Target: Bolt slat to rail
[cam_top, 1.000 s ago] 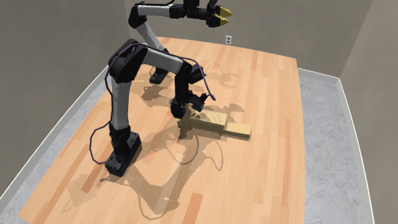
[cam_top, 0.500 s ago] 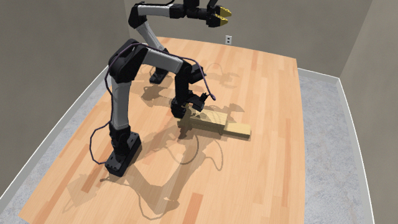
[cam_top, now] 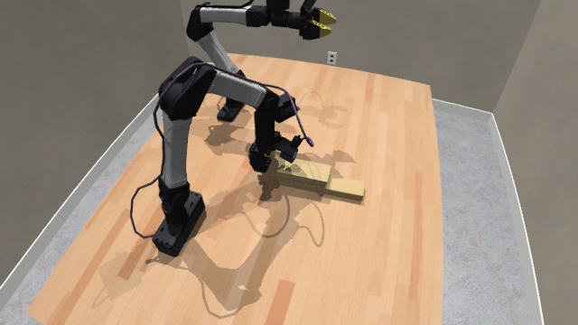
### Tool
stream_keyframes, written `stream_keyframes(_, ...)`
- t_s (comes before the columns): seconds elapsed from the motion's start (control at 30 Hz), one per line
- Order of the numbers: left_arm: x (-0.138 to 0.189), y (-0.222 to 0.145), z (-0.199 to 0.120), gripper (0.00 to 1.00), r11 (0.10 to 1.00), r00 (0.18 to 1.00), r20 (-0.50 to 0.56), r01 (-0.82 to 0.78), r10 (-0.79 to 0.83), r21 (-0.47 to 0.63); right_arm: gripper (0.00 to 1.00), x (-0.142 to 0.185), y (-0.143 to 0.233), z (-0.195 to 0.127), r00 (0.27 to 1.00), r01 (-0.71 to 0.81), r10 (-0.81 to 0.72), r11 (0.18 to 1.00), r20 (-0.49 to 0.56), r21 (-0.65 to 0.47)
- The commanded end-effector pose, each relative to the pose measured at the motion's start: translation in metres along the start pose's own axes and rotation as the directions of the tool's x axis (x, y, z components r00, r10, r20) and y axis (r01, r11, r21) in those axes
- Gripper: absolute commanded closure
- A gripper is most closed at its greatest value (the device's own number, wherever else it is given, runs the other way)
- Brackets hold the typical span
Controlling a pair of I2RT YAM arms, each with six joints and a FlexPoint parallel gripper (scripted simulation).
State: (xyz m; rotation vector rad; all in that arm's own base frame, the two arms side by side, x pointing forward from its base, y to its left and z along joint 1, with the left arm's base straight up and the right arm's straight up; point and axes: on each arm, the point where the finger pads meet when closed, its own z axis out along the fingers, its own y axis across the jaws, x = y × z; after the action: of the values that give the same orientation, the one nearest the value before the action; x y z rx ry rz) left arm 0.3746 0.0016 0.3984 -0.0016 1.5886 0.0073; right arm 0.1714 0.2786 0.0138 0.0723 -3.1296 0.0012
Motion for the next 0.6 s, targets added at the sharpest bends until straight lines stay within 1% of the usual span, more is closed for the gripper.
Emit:
stream_keyframes(0.0,-0.007,-0.002,0.000,0.00,1.000,1.000,0.027,0.004,-0.004,0.006,0.33,0.000,0.005,0.007,1.000,0.005,-0.005,1.000,0.016,-0.007)
stream_keyframes(0.57,-0.007,-0.002,0.000,0.00,1.000,1.000,0.027,0.004,-0.004,0.006,0.33,0.000,0.005,0.017,1.000,0.006,-0.005,1.000,0.016,-0.007)
